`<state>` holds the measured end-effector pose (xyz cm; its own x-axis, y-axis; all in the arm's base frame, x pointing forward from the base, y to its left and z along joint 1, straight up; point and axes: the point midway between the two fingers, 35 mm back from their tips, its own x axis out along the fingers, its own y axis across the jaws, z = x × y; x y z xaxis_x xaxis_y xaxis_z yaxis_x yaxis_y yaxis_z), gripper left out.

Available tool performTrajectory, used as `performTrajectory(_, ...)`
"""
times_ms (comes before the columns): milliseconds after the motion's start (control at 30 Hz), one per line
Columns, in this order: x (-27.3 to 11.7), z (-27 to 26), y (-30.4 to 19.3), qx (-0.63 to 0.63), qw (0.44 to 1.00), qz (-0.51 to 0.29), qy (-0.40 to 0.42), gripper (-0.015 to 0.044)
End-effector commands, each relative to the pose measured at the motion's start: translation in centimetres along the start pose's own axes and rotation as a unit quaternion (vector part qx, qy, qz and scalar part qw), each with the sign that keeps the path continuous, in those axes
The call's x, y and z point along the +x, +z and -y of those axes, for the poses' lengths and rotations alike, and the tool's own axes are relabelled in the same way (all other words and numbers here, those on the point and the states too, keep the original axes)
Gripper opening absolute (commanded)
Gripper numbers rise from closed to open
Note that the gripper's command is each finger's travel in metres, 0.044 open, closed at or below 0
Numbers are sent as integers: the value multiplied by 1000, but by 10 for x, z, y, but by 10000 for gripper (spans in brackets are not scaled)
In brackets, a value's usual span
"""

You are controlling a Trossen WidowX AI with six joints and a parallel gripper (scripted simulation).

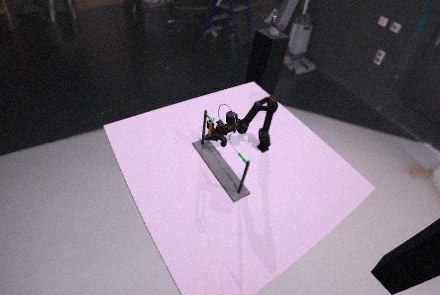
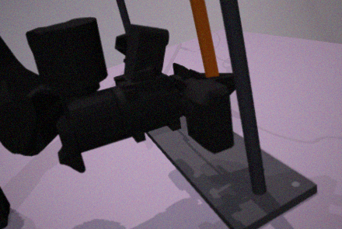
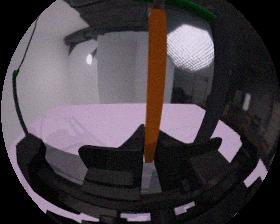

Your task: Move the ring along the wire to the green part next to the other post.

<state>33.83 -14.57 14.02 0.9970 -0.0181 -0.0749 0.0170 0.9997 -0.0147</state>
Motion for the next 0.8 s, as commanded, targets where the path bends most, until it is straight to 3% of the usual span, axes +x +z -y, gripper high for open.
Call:
performTrajectory(0, 0, 1, 3, 0, 1000, 3, -2, -150)
performTrajectory(767, 0, -8, 3, 0, 1000, 3, -2, -150)
